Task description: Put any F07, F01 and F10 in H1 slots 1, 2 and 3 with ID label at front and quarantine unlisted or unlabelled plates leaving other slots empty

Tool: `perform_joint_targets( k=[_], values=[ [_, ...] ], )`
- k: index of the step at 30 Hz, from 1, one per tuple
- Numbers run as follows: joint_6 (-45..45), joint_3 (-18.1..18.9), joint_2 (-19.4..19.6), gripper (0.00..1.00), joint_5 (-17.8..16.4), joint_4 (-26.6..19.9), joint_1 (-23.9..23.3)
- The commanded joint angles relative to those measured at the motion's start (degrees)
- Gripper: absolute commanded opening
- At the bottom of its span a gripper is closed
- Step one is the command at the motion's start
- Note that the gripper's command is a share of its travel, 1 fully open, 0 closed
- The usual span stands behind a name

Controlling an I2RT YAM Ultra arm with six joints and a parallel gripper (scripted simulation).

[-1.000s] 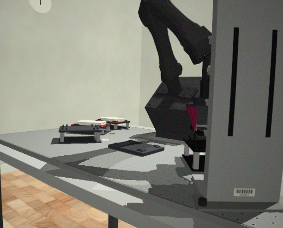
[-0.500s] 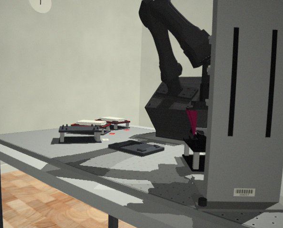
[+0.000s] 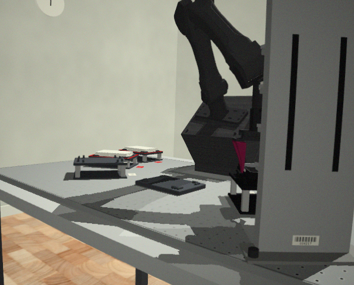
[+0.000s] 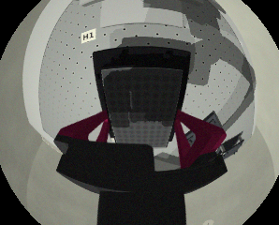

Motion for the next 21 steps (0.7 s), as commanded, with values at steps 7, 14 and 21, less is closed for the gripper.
perform_joint_targets(
  k=[7, 14, 21],
  values=[
    [-0.58, -0.07, 0.10, 0.86, -0.17, 1.16, -0.11],
    [-1.02, -0.23, 0.70, 0.86, -0.37, 2.15, -0.53],
    [-1.32, -0.32, 1.13, 0.86, -0.50, 2.82, -0.81]
  ],
)
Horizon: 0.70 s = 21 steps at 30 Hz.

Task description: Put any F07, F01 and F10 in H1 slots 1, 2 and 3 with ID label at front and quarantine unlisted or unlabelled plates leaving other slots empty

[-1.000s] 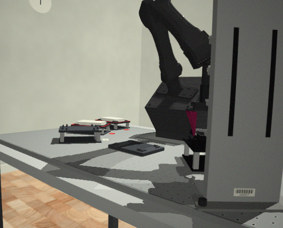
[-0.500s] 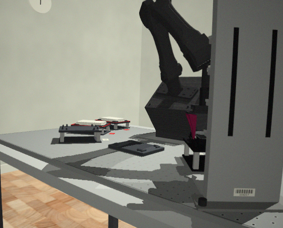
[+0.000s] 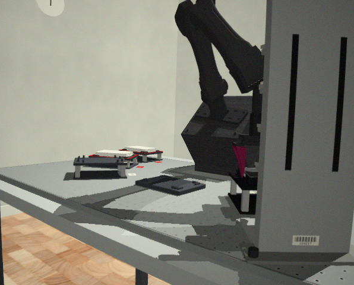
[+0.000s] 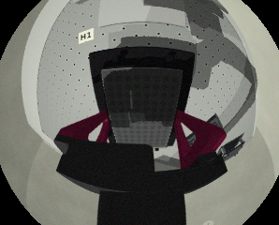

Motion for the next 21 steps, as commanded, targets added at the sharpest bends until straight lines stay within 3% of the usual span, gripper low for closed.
perform_joint_targets(
  k=[1, 2, 3, 17, 21],
  values=[
    [-0.20, 0.08, -0.24, 0.86, -0.03, 0.36, 0.12],
    [-0.20, 0.07, -0.24, 0.86, -0.03, 0.37, 0.11],
    [-0.20, 0.07, -0.23, 1.00, -0.04, 0.38, 0.11],
    [-0.21, 0.06, -0.24, 1.00, -0.04, 0.39, 0.11],
    [1.04, 0.53, -1.93, 1.00, 0.51, -2.43, 1.29]
  ],
)
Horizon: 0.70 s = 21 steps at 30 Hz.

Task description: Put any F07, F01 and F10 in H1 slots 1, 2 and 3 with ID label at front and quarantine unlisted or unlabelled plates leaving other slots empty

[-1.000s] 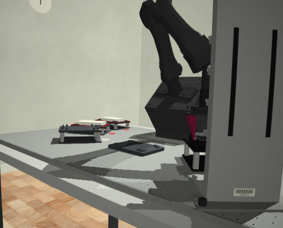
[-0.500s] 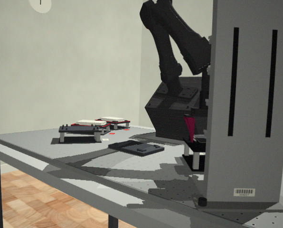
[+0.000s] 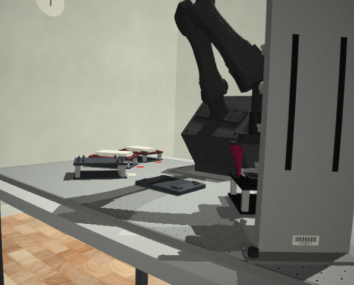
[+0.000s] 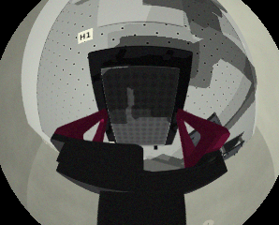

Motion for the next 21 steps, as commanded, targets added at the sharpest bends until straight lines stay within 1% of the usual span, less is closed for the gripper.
perform_joint_targets(
  k=[1, 10, 12, 19, 21],
  values=[
    [1.09, 0.57, -1.96, 1.00, 0.49, -2.28, 1.60],
    [4.17, 2.38, -5.24, 1.00, 1.75, -9.05, 4.46],
    [4.17, 2.38, -5.24, 1.00, 1.75, -9.05, 4.46],
    [6.65, 4.25, -7.26, 1.00, 2.68, -14.32, 6.71],
    [6.64, 4.23, -7.26, 1.00, 2.67, -14.31, 6.71]
  ],
)
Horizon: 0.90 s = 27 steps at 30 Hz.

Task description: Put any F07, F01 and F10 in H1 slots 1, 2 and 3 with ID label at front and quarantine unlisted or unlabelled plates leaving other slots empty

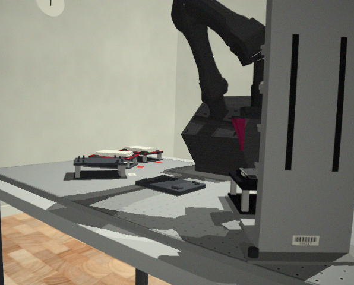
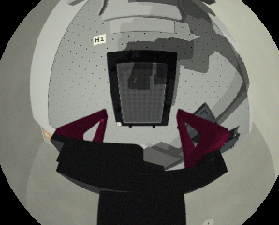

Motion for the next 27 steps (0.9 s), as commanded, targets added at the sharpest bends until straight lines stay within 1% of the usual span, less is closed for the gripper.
perform_joint_targets(
  k=[1, 6, 8, 23, 25, 27],
  values=[
    [1.13, 0.44, -1.05, 1.00, 0.45, -2.11, 1.10],
    [2.72, 1.83, -2.02, 1.00, 1.01, -5.38, 2.52],
    [2.72, 1.83, -2.02, 1.00, 1.01, -5.38, 2.52],
    [7.85, 6.91, -4.06, 1.00, 2.62, -15.53, 6.97],
    [7.85, 6.91, -4.06, 1.00, 2.62, -15.53, 6.97],
    [8.58, 7.70, -4.23, 1.00, 2.82, -16.93, 7.59]
  ],
)
